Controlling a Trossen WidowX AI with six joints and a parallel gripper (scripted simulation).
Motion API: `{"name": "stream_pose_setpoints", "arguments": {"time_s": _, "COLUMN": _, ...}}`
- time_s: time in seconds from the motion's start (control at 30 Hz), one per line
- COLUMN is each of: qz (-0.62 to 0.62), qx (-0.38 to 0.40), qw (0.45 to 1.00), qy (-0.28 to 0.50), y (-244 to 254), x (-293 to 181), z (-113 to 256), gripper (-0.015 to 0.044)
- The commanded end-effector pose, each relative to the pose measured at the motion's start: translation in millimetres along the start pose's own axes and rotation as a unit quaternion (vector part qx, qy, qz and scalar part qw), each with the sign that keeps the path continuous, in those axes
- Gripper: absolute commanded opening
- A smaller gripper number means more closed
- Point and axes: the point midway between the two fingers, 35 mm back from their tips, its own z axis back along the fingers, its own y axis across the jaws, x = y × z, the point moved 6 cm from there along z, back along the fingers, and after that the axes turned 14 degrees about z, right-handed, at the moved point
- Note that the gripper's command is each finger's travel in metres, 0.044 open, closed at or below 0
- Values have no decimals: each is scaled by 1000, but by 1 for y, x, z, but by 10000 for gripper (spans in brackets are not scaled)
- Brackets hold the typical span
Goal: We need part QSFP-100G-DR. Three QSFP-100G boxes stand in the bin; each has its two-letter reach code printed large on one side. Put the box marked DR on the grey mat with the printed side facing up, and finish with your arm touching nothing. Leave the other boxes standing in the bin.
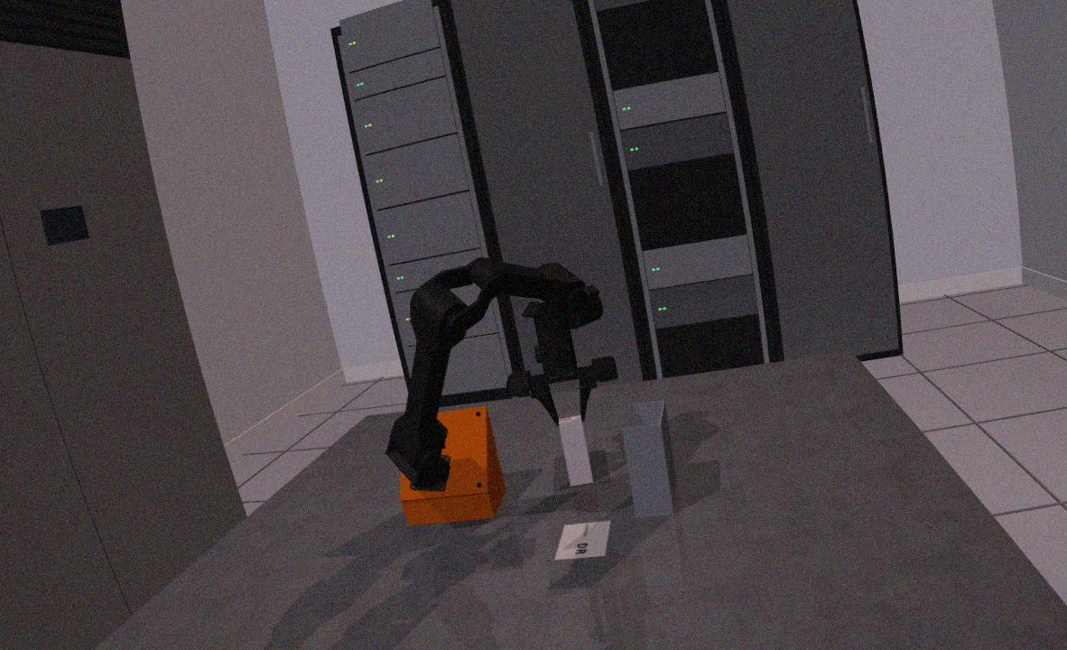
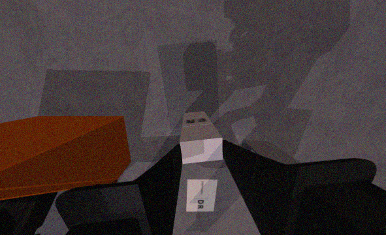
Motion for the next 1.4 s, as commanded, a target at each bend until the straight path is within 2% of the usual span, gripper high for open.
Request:
{"name": "stream_pose_setpoints", "arguments": {"time_s": 0.0, "qz": 0, "qx": 0, "qw": 1000, "qy": 0, "y": 0, "x": 0, "z": 0, "gripper": 156}}
{"name": "stream_pose_setpoints", "arguments": {"time_s": 0.4, "qz": 1, "qx": -7, "qw": 1000, "qy": 3, "y": 3, "x": 0, "z": -1, "gripper": 156}}
{"name": "stream_pose_setpoints", "arguments": {"time_s": 0.93, "qz": 4, "qx": -95, "qw": 995, "qy": 25, "y": 40, "x": 10, "z": -2, "gripper": 156}}
{"name": "stream_pose_setpoints", "arguments": {"time_s": 1.37, "qz": 4, "qx": -96, "qw": 995, "qy": 25, "y": 40, "x": 10, "z": 10, "gripper": 156}}
